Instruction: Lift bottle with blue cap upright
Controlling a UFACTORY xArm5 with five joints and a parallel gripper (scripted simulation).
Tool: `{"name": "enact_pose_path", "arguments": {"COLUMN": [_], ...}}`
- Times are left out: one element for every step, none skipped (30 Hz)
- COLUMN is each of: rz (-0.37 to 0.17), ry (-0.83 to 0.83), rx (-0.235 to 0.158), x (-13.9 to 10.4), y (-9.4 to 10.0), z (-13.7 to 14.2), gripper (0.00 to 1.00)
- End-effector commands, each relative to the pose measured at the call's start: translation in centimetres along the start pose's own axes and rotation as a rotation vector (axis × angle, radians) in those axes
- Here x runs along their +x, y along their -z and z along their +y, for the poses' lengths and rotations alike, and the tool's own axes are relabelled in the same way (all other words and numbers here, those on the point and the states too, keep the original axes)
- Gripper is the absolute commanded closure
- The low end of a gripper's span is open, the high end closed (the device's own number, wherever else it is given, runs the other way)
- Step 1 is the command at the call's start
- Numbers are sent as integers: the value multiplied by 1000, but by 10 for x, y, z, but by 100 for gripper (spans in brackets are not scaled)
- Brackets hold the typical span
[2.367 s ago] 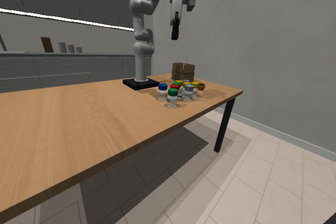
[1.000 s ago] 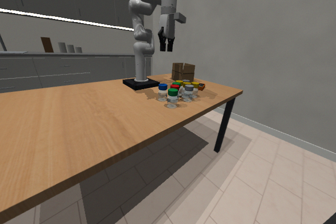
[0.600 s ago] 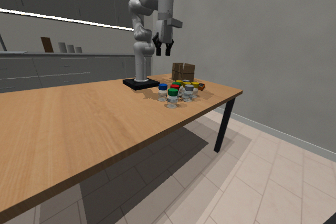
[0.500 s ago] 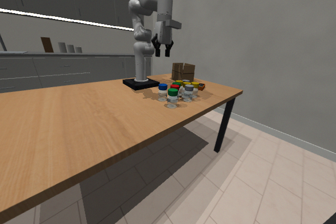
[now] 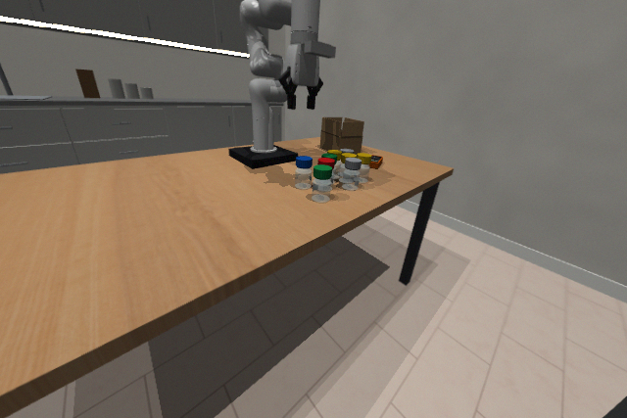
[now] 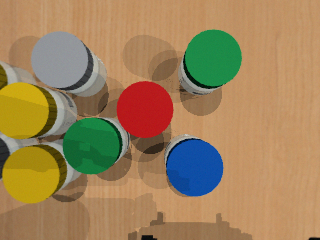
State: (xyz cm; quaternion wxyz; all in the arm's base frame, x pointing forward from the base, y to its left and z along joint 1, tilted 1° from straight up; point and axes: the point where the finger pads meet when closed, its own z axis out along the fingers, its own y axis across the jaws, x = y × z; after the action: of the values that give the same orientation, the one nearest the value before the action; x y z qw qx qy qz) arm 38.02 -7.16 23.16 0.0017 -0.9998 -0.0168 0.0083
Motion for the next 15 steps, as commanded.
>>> {"name": "enact_pose_path", "arguments": {"rz": [3, 3, 3, 3, 3, 3, 3, 3, 3, 3, 3, 3, 3, 3, 3], "ry": [3, 3, 2, 2, 2, 2, 1, 1, 1, 0, 0, 0, -1, -1, -2], "rx": [-1, -1, -1, -1, -1, -1, -1, -1, -1, -1, -1, -1, -1, -1, -1], "x": [2, 2, 2, 3, 3, 3, 4, 4, 5, 5, 5, 5, 6, 6, 6], "y": [-3, -4, -6, -8, -10, -13, -16, -19, -22, -29, -29, -29, -36, -40, -43], "z": [0, 0, 0, 0, 1, 1, 1, 1, 1, 1, 1, 1, 1, 1, 1], "gripper": [21, 21, 21, 21, 21, 21, 21, 21, 21, 21, 21, 21, 21, 21, 21]}}
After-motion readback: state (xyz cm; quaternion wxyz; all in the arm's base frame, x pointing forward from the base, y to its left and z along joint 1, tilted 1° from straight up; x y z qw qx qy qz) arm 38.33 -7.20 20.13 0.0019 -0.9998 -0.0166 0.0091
